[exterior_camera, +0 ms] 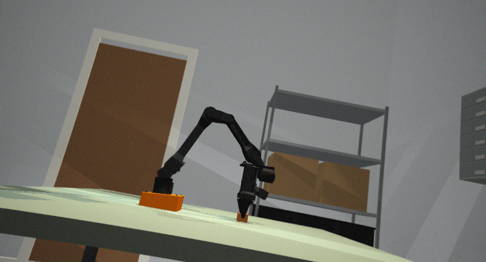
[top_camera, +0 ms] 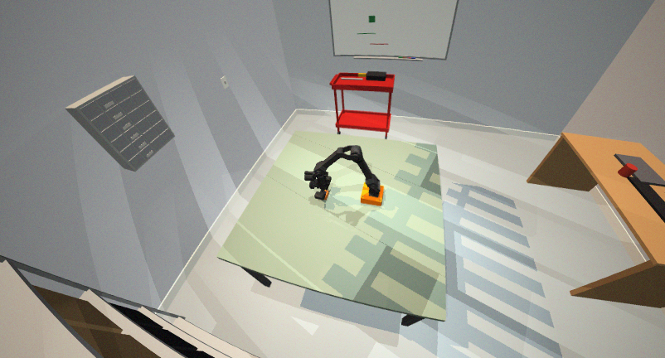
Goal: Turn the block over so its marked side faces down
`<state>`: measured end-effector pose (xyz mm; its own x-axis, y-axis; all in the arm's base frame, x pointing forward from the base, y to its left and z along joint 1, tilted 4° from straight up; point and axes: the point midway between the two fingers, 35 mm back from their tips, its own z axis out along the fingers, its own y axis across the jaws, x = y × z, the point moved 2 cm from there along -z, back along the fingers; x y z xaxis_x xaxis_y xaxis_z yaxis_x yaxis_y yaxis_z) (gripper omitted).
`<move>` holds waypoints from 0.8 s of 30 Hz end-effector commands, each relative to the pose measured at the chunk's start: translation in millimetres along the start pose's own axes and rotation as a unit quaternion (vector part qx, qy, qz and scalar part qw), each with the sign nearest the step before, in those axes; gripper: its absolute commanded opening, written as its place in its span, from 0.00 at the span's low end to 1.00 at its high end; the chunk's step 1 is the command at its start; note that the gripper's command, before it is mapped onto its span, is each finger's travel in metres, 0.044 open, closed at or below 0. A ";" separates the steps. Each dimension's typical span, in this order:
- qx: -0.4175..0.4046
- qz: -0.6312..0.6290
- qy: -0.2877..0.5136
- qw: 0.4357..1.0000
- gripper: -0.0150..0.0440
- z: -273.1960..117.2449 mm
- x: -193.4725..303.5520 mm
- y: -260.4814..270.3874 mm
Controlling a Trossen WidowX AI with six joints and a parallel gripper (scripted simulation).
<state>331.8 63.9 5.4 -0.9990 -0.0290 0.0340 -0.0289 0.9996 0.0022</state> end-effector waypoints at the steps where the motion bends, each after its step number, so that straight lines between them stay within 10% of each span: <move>1: 0.002 0.001 -0.001 1.000 0.82 1.4 -0.1 -0.4; 24: 0.002 0.001 -0.001 1.000 0.50 1.4 -0.1 -0.4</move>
<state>331.6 63.9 4.3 -0.9990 -0.0292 0.0338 -0.0291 0.9996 0.0020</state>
